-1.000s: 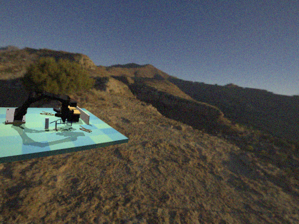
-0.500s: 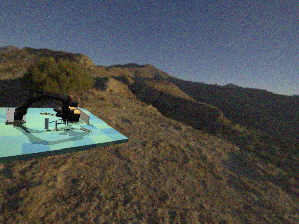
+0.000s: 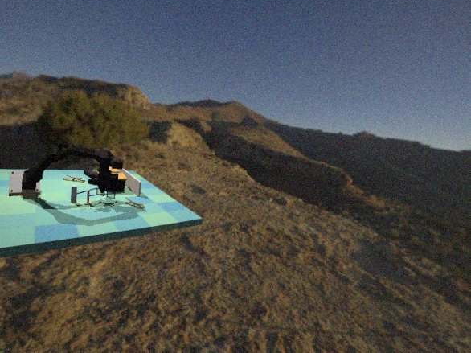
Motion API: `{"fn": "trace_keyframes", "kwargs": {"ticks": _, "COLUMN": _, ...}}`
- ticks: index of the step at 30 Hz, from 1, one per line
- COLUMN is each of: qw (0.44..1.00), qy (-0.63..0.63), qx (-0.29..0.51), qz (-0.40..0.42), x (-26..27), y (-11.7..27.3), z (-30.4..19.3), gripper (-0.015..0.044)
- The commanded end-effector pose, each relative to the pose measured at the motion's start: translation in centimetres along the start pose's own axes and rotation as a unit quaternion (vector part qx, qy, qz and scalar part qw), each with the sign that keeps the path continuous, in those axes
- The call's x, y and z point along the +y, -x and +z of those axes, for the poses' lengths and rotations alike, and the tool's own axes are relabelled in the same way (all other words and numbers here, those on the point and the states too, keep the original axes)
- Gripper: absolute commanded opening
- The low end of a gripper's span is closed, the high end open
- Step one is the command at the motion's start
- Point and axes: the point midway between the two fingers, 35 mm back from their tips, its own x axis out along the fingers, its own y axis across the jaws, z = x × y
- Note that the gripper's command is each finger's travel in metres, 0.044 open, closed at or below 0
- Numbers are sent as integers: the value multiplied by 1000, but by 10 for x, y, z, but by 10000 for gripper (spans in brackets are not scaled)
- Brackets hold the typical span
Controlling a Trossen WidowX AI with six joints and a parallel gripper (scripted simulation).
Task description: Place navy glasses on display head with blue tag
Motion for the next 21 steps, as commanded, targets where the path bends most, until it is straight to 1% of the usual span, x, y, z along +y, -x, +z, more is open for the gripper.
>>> {"fn": "trace_keyframes", "kwargs": {"ticks": 1, "qw": 1000, "qy": 1, "qx": -1, "qz": 2, "x": 0, "y": 2, "z": 2, "gripper": 0}}
{"fn": "trace_keyframes", "kwargs": {"ticks": 21, "qw": 1000, "qy": 1, "qx": -1, "qz": 2, "x": 0, "y": 1, "z": -2, "gripper": 0}}
